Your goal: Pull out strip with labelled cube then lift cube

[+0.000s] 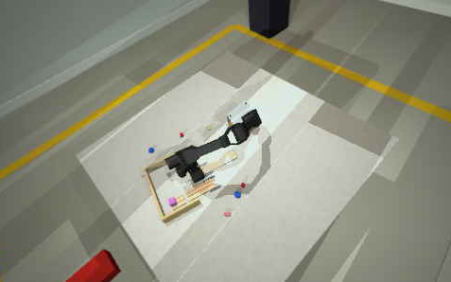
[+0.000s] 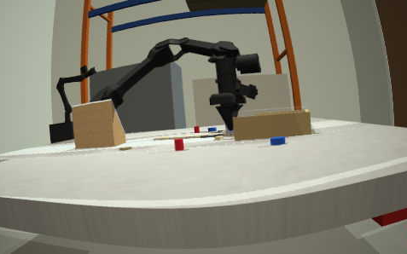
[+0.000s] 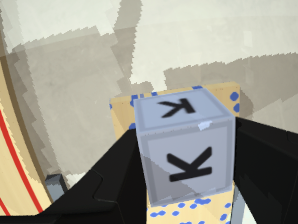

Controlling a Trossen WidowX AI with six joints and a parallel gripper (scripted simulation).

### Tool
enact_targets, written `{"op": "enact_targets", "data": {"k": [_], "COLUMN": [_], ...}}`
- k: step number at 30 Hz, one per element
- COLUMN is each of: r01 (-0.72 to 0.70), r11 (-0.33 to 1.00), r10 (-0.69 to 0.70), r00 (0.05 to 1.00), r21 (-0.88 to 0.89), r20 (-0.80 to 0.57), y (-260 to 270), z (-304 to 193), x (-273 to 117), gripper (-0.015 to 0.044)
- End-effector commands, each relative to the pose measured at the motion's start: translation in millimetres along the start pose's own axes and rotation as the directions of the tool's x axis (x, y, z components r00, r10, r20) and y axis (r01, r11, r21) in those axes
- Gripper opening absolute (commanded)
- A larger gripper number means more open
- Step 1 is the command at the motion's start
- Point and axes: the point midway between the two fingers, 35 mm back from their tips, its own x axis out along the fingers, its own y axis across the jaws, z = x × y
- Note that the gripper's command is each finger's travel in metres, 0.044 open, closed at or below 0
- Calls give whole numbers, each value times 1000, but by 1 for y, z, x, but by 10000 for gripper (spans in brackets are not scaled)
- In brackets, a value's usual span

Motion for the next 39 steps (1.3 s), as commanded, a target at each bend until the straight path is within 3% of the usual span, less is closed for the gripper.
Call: {"op": "enact_targets", "data": {"k": [1, 6, 20, 39], "r01": [0, 0, -1, 0], "r11": [1000, 1000, 1000, 1000], "r10": [0, 0, 1, 0], "r00": [1000, 1000, 1000, 1000], "r21": [-1, -1, 7, 10], "r20": [0, 0, -6, -8], "y": [0, -1, -18, -35], "z": [0, -2, -56, -111], "x": [0, -2, -42, -42], "gripper": [112, 0, 0, 0]}}
